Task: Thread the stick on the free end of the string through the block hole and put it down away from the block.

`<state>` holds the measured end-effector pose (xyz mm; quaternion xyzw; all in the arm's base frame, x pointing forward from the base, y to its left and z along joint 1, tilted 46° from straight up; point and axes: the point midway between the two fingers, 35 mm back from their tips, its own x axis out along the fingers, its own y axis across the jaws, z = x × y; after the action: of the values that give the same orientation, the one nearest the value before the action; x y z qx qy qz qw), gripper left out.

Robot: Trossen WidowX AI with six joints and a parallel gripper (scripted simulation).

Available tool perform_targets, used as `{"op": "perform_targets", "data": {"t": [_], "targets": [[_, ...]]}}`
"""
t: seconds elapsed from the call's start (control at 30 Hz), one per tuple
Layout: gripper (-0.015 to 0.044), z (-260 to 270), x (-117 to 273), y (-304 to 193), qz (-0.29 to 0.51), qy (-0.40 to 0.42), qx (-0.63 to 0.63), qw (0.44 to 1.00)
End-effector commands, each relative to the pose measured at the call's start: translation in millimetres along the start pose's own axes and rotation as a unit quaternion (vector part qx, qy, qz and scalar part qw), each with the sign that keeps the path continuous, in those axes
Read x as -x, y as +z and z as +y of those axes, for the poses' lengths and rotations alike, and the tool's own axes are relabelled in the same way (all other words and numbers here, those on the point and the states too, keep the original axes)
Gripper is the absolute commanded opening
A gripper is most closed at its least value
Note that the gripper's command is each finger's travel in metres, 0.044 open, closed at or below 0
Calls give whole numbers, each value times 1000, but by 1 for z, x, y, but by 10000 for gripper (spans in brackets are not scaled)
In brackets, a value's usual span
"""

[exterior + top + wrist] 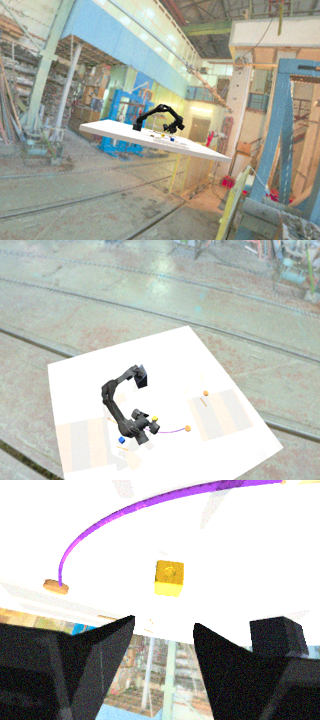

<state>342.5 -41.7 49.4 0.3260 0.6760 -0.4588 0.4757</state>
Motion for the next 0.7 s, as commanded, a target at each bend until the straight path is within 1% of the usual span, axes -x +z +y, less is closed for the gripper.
{"op": "perform_targets", "data": {"t": [0.0, 0.23, 0.3, 0.4, 0.47, 0.5, 0.57, 0.67], "targets": [[240, -1, 1, -1, 5, -2, -4, 1000], [240, -1, 1, -1, 5, -2, -4, 1000], [292, 0, -2, -1, -10, -7, 36, 999], [371, 1, -11, -5, -57, -33, 194, 979], [424, 2, -17, -7, -86, -58, 303, 947], [440, 2, -20, -9, -99, -72, 356, 927], [440, 3, -25, -11, -122, -104, 455, 876], [440, 3, -32, -15, -147, -160, 590, 778]]}}
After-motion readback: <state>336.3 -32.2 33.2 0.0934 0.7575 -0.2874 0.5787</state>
